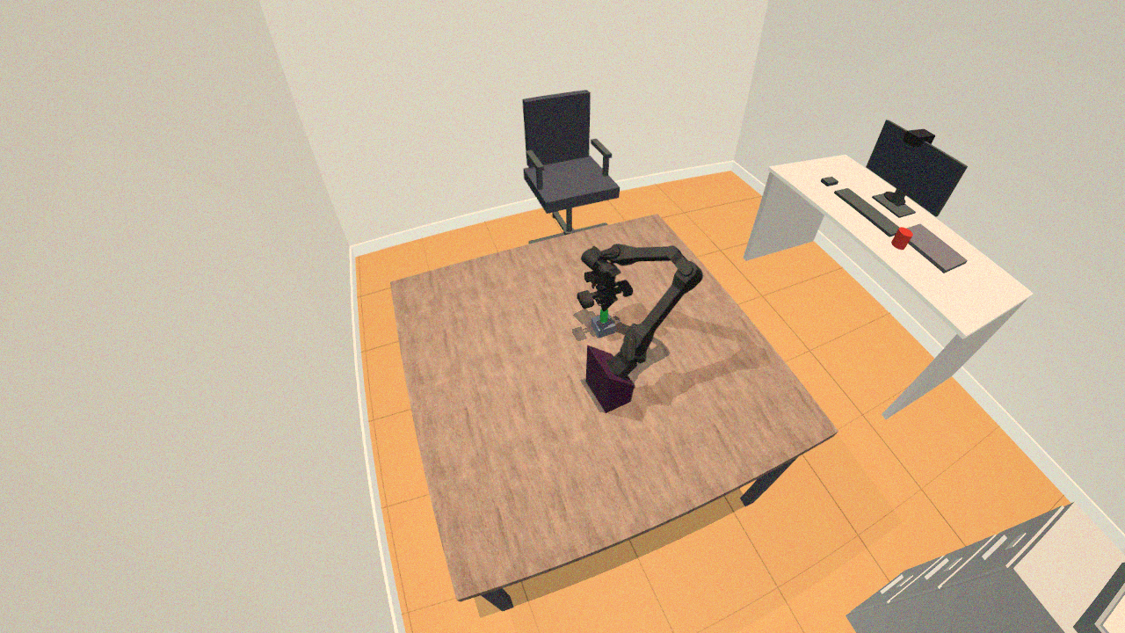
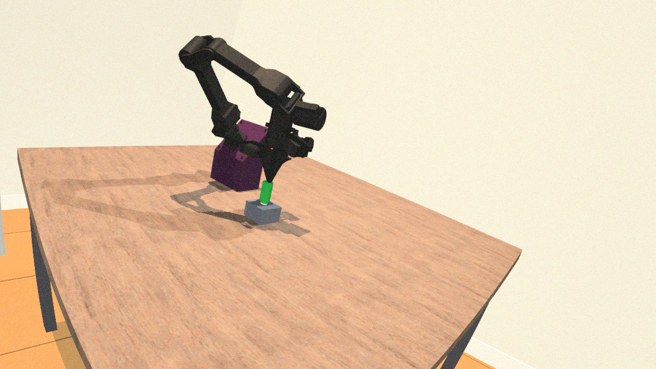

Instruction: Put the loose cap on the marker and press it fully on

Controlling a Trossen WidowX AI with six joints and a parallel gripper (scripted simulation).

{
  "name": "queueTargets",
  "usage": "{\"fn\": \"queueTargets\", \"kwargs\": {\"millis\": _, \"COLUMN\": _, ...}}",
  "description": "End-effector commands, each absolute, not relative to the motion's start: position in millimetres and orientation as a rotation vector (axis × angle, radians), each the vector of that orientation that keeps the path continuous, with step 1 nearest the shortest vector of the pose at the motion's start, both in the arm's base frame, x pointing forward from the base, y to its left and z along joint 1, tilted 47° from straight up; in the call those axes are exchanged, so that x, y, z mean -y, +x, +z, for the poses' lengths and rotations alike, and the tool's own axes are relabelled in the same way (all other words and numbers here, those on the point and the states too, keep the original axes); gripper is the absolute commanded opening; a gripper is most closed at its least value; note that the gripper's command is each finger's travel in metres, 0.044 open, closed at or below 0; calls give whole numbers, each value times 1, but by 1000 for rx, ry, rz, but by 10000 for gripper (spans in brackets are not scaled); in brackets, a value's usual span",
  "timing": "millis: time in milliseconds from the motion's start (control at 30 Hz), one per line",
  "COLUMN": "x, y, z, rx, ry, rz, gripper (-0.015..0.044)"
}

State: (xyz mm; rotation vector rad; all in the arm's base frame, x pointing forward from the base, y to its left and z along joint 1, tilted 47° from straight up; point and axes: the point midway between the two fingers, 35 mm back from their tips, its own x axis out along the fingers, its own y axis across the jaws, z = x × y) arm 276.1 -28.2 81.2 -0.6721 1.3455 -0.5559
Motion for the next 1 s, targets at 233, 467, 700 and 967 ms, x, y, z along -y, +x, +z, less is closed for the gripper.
{"fn": "queueTargets", "kwargs": {"millis": 233, "x": -35, "y": 264, "z": 140, "rx": -1349, "ry": -670, "rz": -552, "gripper": 0}}
{"fn": "queueTargets", "kwargs": {"millis": 467, "x": -37, "y": 264, "z": 142, "rx": -1349, "ry": -670, "rz": -553, "gripper": 52}}
{"fn": "queueTargets", "kwargs": {"millis": 700, "x": -37, "y": 264, "z": 142, "rx": -1349, "ry": -670, "rz": -553, "gripper": 236}}
{"fn": "queueTargets", "kwargs": {"millis": 967, "x": -37, "y": 264, "z": 142, "rx": -1349, "ry": -670, "rz": -553, "gripper": 440}}
